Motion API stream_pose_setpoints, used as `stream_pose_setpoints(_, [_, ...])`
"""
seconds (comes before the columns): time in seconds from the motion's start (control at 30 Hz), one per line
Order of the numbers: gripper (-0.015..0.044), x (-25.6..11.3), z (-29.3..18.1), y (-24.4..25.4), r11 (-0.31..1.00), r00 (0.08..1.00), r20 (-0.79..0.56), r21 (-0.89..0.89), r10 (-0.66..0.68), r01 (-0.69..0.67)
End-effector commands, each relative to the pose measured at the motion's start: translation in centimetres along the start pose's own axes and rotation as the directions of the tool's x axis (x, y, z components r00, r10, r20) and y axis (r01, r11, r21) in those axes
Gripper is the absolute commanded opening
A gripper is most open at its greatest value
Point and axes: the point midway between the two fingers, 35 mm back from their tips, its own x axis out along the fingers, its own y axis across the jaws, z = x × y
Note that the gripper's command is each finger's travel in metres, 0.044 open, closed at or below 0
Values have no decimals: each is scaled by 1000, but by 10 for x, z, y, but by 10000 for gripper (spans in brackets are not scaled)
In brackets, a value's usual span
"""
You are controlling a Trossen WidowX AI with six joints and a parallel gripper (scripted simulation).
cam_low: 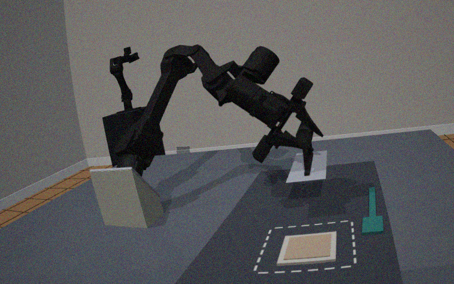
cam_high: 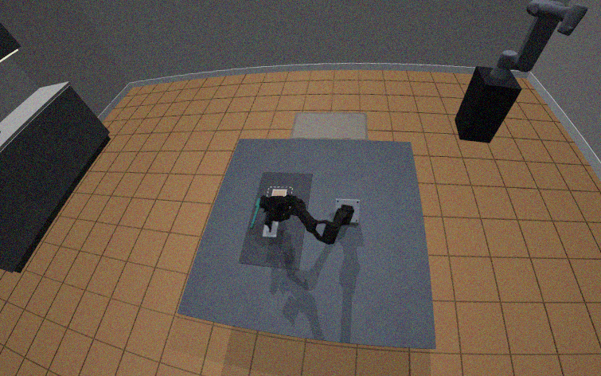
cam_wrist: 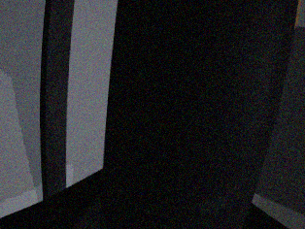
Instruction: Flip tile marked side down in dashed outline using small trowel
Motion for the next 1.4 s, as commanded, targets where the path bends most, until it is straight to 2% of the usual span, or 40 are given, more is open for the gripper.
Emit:
stream_pose_setpoints(0.0, [0, 0, 0, 0, 1000, 1000, -1, 0, -1, 1])
stream_pose_setpoints(0.17, [0, 2, 2, 1, 1000, 1000, -11, 19, 6, -6])
stream_pose_setpoints(0.63, [0, 18, 44, 31, 928, 954, -268, 371, 137, -29])
stream_pose_setpoints(0.93, [0, 6, 74, 57, 860, 872, -450, 505, 196, 67])
stream_pose_setpoints(1.2, [0, -22, 99, 76, 822, 770, -605, 532, 202, 203])
stream_pose_setpoints(1.37, [0, -28, 103, 79, 817, 751, -630, 529, 197, 230])
